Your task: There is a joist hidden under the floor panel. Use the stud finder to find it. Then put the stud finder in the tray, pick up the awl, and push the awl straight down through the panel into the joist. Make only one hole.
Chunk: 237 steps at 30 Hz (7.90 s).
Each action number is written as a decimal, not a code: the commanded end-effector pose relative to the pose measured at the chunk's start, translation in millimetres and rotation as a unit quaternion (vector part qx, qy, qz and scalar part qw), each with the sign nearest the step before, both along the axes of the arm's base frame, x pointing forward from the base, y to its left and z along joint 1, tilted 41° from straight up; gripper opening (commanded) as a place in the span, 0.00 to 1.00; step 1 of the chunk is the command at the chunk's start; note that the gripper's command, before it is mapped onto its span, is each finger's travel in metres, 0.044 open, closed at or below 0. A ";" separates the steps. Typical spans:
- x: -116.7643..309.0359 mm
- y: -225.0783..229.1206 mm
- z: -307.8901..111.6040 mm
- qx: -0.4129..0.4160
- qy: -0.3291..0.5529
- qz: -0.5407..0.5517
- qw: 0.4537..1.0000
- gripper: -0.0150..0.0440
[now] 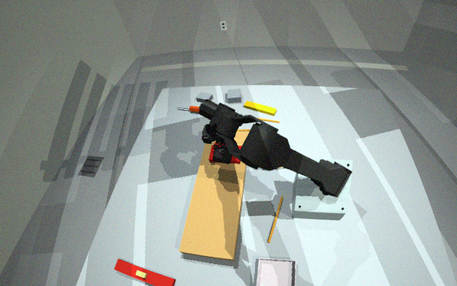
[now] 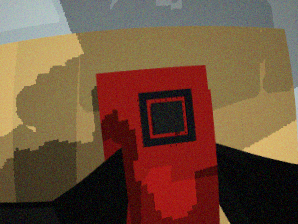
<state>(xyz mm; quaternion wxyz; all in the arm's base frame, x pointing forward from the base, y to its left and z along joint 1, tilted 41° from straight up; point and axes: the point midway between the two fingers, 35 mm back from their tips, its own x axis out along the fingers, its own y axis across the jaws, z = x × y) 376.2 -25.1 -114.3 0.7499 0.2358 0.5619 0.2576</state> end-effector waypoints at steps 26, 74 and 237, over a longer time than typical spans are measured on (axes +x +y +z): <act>-8.6 50.3 41.2 0.007 0.002 0.000 1.000 0.25; -20.6 129.4 110.1 0.010 0.003 0.000 1.000 0.25; -22.6 142.5 121.7 0.010 0.003 0.000 1.000 0.25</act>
